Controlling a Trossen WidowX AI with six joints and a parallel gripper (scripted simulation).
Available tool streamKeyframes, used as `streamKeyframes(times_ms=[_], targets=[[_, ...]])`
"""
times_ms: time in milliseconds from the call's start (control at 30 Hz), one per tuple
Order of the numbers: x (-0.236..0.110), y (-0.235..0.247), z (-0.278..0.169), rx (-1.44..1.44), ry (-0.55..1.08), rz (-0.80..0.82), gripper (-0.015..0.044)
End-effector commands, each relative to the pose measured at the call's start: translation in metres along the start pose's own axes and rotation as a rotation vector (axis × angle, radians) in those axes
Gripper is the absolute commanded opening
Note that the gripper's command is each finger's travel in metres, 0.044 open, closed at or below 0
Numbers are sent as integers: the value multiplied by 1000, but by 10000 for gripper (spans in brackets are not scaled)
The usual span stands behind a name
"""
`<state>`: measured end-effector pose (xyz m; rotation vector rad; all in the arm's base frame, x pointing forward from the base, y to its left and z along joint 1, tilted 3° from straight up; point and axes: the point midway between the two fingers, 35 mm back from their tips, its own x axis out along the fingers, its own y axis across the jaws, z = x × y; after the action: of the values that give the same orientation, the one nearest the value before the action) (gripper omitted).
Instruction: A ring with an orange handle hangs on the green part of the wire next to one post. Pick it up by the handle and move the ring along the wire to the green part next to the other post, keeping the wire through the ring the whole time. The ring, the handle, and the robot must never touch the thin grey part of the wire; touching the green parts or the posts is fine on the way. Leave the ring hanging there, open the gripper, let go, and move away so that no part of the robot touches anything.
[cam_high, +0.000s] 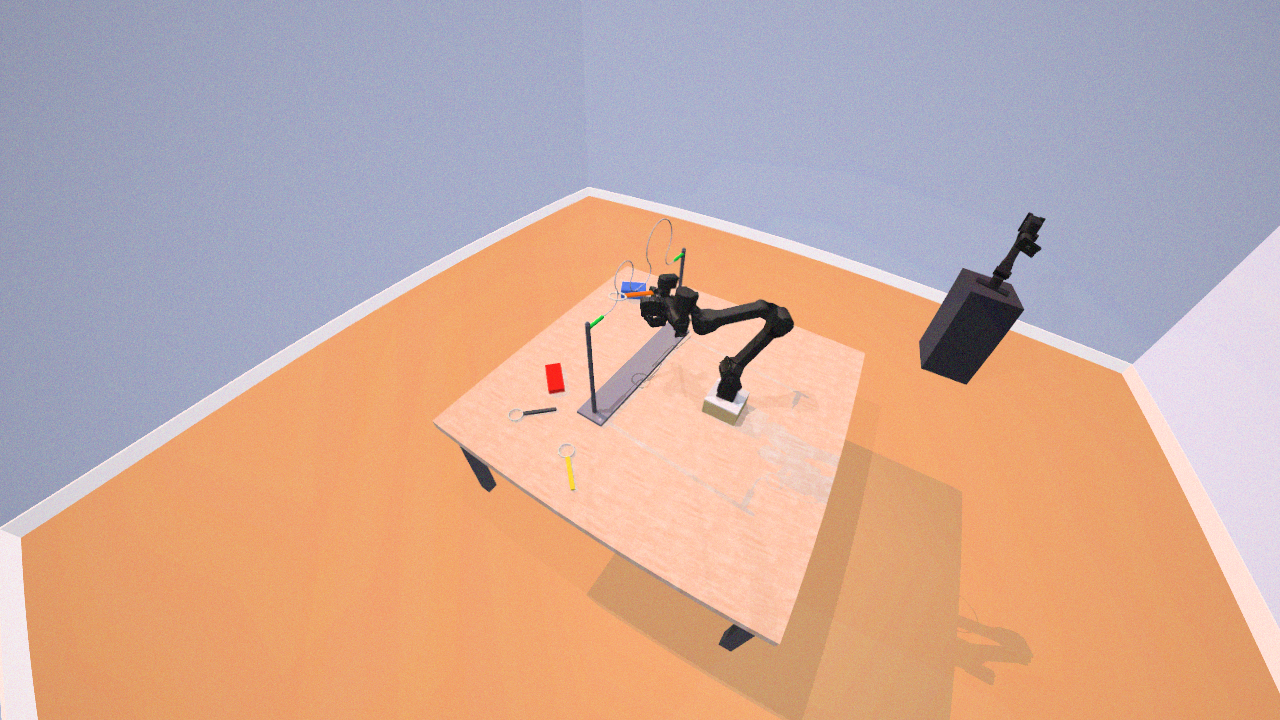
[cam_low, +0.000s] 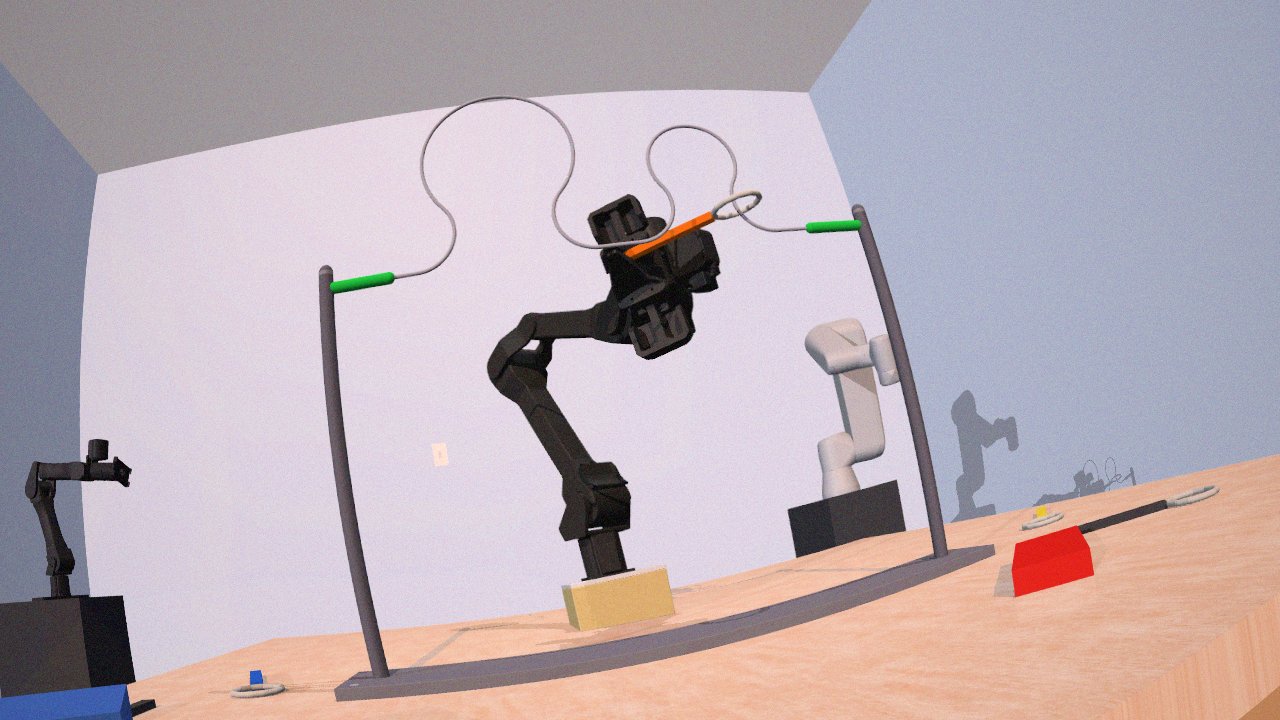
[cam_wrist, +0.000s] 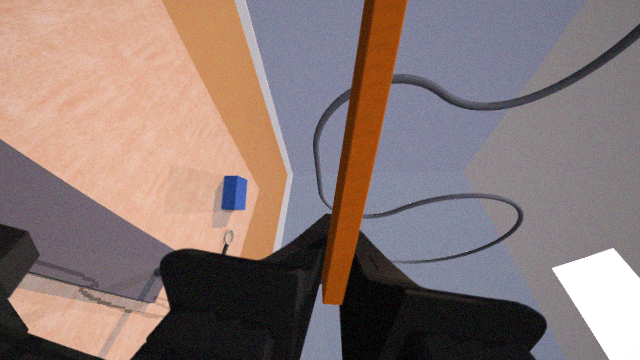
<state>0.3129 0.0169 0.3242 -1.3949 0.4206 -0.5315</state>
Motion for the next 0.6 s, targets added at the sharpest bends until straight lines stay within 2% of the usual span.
streamKeyframes(times_ms=[0,567], targets=[[-3,15,0,88,17,46,-150],[-10,80,19,483,-17,236,-150]])
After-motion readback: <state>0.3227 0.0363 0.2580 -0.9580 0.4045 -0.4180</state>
